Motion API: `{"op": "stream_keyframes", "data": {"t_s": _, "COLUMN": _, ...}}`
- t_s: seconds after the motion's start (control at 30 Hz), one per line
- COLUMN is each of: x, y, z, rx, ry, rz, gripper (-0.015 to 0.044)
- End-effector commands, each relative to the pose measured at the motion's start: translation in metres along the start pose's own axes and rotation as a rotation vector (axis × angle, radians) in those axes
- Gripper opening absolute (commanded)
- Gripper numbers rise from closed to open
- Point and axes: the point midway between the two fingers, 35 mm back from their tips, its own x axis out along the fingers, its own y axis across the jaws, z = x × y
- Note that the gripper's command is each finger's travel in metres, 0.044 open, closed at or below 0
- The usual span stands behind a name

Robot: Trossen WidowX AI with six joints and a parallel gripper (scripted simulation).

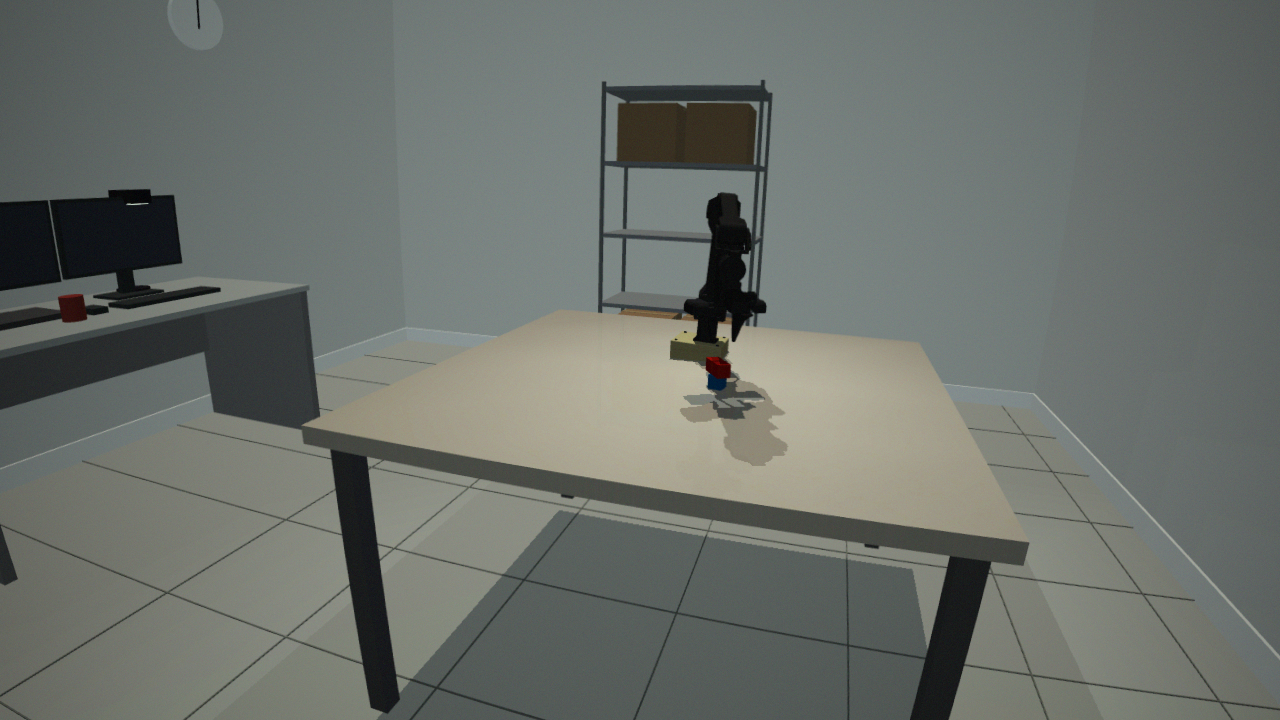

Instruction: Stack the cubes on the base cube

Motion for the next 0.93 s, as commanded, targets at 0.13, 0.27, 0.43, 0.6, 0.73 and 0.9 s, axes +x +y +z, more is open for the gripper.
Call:
{"op": "stream_keyframes", "data": {"t_s": 0.13, "x": -0.007, "y": 0.0, "z": 0.001, "rx": 0.0, "ry": -0.002, "rz": -0.001, "gripper": 0.04}}
{"op": "stream_keyframes", "data": {"t_s": 0.27, "x": -0.005, "y": 0.039, "z": 0.006, "rx": 0.001, "ry": 0.001, "rz": 0.004, "gripper": 0.04}}
{"op": "stream_keyframes", "data": {"t_s": 0.43, "x": -0.007, "y": 0.114, "z": 0.004, "rx": 0.001, "ry": 0.001, "rz": 0.013, "gripper": 0.04}}
{"op": "stream_keyframes", "data": {"t_s": 0.6, "x": -0.008, "y": 0.124, "z": 0.002, "rx": 0.001, "ry": 0.001, "rz": 0.014, "gripper": 0.04}}
{"op": "stream_keyframes", "data": {"t_s": 0.73, "x": -0.008, "y": 0.124, "z": 0.002, "rx": 0.001, "ry": 0.001, "rz": 0.014, "gripper": 0.04}}
{"op": "stream_keyframes", "data": {"t_s": 0.9, "x": -0.008, "y": 0.124, "z": 0.002, "rx": 0.001, "ry": 0.001, "rz": 0.014, "gripper": 0.04}}
